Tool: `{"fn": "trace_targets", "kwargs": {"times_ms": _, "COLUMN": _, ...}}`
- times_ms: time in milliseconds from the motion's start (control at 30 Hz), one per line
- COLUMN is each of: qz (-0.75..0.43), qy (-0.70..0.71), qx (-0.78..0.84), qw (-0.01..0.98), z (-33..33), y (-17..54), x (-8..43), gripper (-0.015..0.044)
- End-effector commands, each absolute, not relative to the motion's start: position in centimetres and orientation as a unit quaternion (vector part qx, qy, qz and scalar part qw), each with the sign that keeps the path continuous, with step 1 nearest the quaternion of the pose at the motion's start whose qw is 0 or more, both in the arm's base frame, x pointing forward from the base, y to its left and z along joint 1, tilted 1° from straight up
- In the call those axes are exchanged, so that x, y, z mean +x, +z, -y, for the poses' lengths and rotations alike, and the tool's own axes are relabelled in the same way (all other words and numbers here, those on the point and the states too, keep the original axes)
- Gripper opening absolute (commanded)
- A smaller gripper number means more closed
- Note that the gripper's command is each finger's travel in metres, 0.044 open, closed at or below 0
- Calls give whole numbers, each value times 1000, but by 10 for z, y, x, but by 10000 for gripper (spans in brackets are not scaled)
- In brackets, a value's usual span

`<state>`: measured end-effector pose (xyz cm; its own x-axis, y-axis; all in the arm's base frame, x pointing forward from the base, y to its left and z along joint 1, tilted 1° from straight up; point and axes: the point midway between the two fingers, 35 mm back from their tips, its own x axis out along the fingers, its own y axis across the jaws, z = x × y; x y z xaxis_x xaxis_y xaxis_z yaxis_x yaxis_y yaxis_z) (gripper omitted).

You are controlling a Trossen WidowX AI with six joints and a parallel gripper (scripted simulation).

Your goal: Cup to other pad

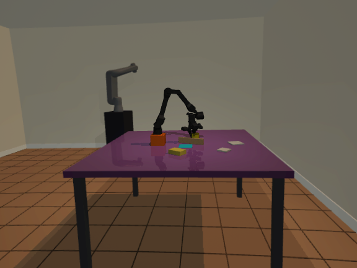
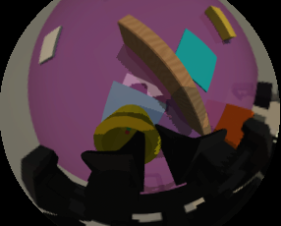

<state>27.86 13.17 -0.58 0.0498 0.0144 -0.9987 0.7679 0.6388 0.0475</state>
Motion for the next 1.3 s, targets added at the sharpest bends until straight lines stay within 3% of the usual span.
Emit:
{"fn": "trace_targets", "kwargs": {"times_ms": 0, "qz": -626, "qy": -288, "qx": 313, "qw": 654, "z": -132, "y": -6, "x": 279, "gripper": 53}}
{"fn": "trace_targets", "kwargs": {"times_ms": 233, "qz": -626, "qy": -288, "qx": 313, "qw": 654, "z": -132, "y": -6, "x": 279, "gripper": 0}}
{"fn": "trace_targets", "kwargs": {"times_ms": 867, "qz": -625, "qy": -291, "qx": 312, "qw": 653, "z": -132, "y": 66, "x": 275, "gripper": 0}}
{"fn": "trace_targets", "kwargs": {"times_ms": 1267, "qz": -628, "qy": -290, "qx": 311, "qw": 652, "z": -132, "y": 65, "x": 274, "gripper": 0}}
